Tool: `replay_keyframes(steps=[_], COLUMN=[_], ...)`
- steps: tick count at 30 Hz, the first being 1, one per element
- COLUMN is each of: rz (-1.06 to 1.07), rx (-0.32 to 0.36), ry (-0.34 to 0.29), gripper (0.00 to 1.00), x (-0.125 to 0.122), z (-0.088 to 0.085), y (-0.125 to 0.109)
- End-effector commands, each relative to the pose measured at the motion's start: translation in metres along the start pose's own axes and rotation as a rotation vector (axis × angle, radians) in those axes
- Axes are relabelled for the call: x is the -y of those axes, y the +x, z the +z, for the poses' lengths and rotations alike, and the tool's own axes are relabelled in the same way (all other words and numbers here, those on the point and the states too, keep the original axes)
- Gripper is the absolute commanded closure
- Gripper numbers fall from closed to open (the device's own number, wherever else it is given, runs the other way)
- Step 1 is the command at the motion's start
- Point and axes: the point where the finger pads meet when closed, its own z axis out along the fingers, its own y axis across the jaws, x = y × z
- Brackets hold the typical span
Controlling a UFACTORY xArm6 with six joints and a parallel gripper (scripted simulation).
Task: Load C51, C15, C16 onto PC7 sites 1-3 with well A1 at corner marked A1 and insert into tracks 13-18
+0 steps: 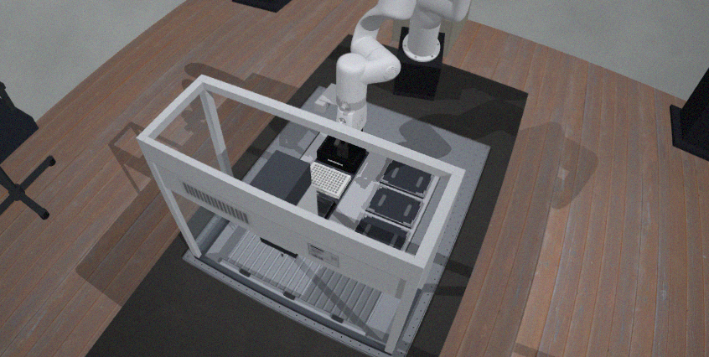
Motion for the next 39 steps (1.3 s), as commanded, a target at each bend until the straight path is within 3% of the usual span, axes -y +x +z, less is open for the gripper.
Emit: replay_keyframes(steps=[1,14,29,39], rz=[0.0,0.0,0.0,0.0], rx=[-0.004,-0.004,-0.004,-0.004], ry=[0.0,0.0,0.0,0.0], gripper=[0.0,0.0,0.0,0.0], x=[0.017,0.052,0.052,0.052], z=[0.006,0.02,0.02,0.037], y=[-0.014,-0.049,-0.049,-0.049])
